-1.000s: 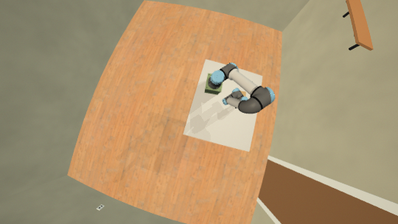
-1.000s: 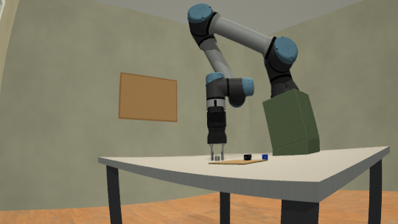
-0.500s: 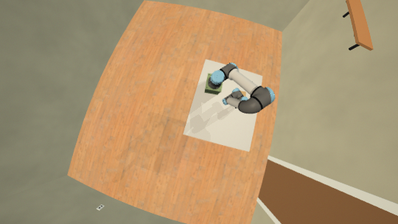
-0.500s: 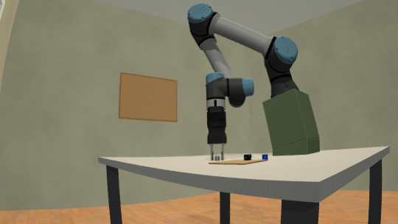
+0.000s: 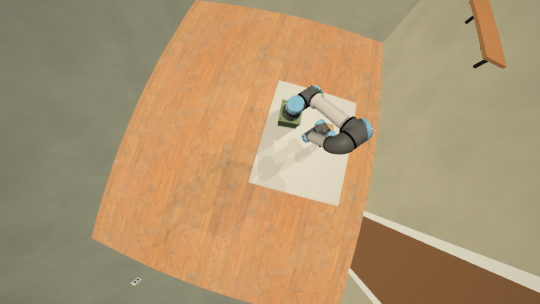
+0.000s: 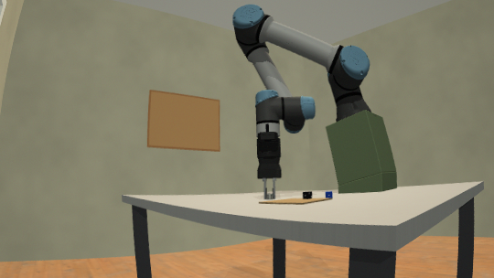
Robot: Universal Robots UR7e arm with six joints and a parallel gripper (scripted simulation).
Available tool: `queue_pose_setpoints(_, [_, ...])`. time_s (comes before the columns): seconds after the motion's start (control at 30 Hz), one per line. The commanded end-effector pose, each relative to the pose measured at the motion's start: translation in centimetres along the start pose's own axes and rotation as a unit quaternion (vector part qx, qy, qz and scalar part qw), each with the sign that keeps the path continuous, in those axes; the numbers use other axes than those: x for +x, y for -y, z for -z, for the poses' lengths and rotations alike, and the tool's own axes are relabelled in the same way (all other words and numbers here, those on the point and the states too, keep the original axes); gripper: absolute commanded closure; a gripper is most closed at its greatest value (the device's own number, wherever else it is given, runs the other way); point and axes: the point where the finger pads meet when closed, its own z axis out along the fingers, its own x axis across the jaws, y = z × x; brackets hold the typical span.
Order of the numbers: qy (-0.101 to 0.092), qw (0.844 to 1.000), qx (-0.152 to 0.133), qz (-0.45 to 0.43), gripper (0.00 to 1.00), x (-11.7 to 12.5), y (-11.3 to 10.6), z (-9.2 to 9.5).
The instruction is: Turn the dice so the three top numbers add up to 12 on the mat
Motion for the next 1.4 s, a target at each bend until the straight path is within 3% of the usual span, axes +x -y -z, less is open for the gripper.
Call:
queue_pose_setpoints(0.0, [-0.001, 1.000, 0.000, 0.000, 0.60, 0.0, 0.0, 0.0])
queue_pose_setpoints(1.07, [-0.001, 1.000, 0.000, 0.000, 0.60, 0.0, 0.0, 0.3])
queue_pose_setpoints(1.37, [-0.001, 1.000, 0.000, 0.000, 0.60, 0.0, 0.0, 2.1])
